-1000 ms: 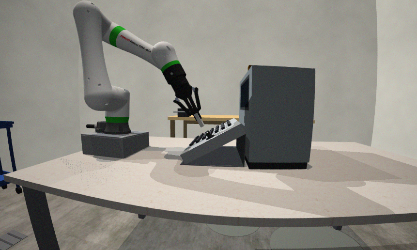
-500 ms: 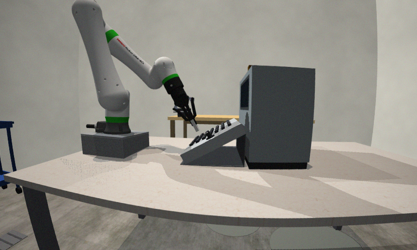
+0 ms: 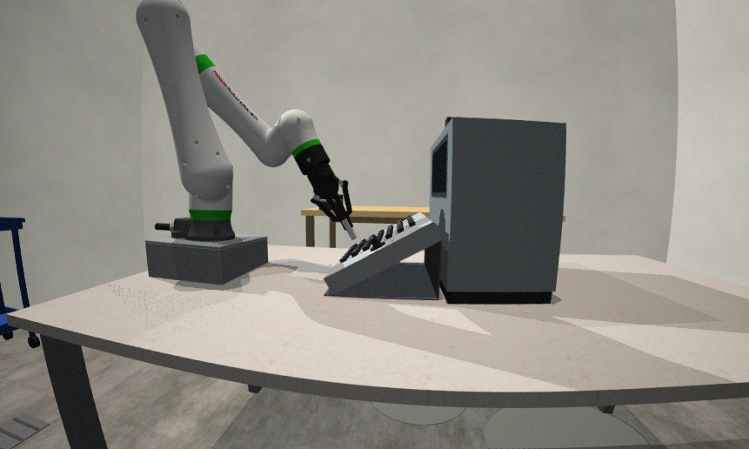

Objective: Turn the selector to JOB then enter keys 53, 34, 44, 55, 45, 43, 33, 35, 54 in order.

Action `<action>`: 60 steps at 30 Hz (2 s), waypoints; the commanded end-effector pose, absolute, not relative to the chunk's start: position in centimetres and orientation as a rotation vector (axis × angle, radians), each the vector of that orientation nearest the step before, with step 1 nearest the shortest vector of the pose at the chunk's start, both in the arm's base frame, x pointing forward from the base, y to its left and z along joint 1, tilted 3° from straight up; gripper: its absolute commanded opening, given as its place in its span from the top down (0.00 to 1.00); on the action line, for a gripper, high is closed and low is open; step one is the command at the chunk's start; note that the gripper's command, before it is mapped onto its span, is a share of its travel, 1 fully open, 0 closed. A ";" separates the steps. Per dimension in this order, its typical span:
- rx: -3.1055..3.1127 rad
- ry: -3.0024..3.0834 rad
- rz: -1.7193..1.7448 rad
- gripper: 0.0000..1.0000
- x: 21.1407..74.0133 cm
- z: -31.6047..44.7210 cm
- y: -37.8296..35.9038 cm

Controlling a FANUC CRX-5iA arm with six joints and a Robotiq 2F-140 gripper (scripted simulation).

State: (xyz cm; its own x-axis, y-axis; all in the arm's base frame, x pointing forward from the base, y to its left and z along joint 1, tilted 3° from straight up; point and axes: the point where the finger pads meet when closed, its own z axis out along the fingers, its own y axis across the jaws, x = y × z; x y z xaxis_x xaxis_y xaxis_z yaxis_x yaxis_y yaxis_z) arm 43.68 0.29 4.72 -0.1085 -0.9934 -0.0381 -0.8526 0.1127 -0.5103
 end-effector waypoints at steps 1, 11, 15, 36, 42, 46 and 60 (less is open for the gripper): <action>-1.798 2.024 -0.519 1.00 43.9 4.4 0.4; -1.798 2.024 -0.519 1.00 44.5 3.5 0.3; -1.798 2.024 -0.519 1.00 44.5 3.5 0.3; -1.798 2.024 -0.519 1.00 44.5 3.4 0.3; -1.798 2.024 -0.519 1.00 44.6 3.3 0.3; -1.798 2.024 -0.519 1.00 44.7 3.2 0.3; -1.798 2.024 -0.519 1.00 45.0 2.6 0.3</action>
State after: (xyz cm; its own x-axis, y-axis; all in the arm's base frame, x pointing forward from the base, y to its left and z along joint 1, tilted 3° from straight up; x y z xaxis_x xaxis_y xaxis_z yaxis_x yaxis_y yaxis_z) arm 44.99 0.32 2.61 -0.1067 -0.9935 -0.0391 -0.8521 0.1117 -0.5113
